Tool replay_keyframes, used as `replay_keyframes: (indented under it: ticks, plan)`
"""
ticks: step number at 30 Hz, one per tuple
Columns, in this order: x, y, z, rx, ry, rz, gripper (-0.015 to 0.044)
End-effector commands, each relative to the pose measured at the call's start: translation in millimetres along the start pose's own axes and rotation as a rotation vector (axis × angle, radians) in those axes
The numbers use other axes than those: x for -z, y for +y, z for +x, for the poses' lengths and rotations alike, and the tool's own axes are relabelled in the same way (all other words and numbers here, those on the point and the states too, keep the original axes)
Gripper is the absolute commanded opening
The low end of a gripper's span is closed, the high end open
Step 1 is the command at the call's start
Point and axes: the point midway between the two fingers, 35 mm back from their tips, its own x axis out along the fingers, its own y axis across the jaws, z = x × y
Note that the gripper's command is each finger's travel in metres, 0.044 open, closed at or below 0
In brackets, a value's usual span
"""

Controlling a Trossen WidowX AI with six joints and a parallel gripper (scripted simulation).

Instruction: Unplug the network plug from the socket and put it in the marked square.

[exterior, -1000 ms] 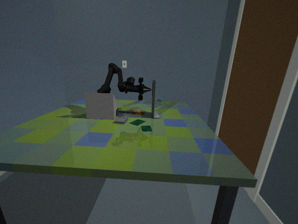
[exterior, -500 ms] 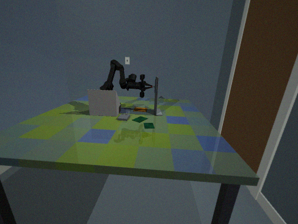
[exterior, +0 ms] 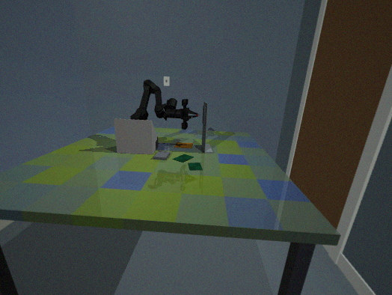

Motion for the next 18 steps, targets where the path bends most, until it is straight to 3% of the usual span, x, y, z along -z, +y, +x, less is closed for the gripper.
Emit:
replay_keyframes:
  ticks: [1,18]
  plan:
    - [1,1,-4,-0.005,-0.002,-0.002,0.0000]
    - [4,1,-14,-0.005,-0.001,-0.002,0.0000]
